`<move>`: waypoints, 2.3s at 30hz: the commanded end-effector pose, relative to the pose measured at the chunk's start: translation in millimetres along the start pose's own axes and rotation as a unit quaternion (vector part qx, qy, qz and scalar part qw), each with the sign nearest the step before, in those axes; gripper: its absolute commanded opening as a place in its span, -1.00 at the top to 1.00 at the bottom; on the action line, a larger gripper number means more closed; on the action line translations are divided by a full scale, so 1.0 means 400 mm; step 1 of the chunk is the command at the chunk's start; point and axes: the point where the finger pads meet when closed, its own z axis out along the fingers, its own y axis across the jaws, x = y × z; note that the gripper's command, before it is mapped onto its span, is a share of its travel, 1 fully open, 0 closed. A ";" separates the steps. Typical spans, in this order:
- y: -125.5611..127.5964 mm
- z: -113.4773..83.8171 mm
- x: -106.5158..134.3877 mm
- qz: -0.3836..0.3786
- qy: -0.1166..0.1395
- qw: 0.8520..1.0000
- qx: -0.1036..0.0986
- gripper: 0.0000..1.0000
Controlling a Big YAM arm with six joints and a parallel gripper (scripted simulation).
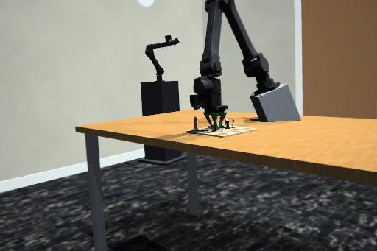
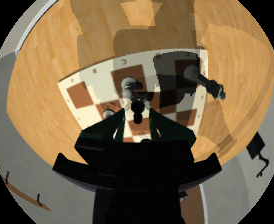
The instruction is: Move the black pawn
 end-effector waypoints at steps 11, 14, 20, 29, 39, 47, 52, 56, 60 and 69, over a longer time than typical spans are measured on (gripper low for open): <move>-0.004 -0.018 -0.033 0.005 -0.014 1.000 -0.005 0.33; -0.004 -0.018 -0.033 0.005 -0.014 1.000 -0.005 0.33; -0.004 -0.018 -0.033 0.005 -0.014 1.000 -0.005 0.33; -0.005 -0.018 -0.033 0.005 -0.014 1.000 -0.005 1.00; -0.005 -0.018 -0.033 0.005 -0.014 1.000 -0.005 1.00; -0.005 -0.018 -0.033 0.005 -0.014 1.000 -0.005 1.00; -0.005 -0.018 -0.033 0.005 -0.014 1.000 -0.005 1.00; -0.005 -0.018 -0.033 0.005 -0.014 1.000 -0.005 1.00; 0.002 -0.043 -0.034 0.005 -0.016 1.000 -0.007 1.00; 0.023 -0.194 -0.062 0.006 -0.030 0.999 -0.012 1.00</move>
